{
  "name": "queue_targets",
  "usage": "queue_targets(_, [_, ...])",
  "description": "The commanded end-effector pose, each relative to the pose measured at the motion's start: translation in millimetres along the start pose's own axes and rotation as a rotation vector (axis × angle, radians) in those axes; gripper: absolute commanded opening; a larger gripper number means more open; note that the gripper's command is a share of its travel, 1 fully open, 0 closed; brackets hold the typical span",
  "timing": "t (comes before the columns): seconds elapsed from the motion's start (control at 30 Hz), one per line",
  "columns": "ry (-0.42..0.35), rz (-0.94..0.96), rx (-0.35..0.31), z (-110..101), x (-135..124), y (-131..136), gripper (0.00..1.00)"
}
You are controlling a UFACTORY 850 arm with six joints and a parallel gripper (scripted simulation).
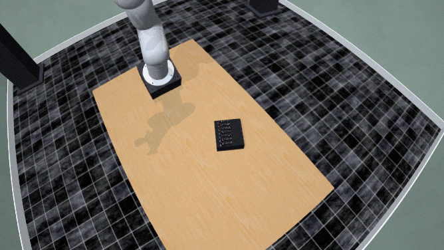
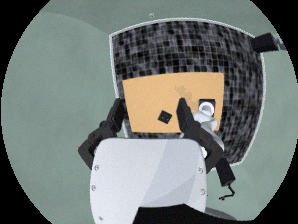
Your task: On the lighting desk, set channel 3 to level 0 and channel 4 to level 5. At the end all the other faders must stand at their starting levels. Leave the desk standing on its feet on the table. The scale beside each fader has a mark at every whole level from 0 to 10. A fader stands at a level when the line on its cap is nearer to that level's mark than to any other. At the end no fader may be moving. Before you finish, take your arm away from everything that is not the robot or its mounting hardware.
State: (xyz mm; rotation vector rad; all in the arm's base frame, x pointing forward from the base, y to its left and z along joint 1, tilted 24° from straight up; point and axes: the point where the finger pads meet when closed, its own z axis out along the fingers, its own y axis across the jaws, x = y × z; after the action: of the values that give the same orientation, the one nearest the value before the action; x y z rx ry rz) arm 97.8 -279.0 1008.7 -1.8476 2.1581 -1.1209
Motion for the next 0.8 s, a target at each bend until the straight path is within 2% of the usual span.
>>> queue_targets(0.0, [0.001, 0.000, 0.000, 0, 0, 0, 1.00])
queue_targets(0.6, [0.000, 0.001, 0.000, 0, 0, 0, 1.00])
queue_targets(0.77, [-0.017, 0.049, 0.003, 17, 10, -3, 1.00])
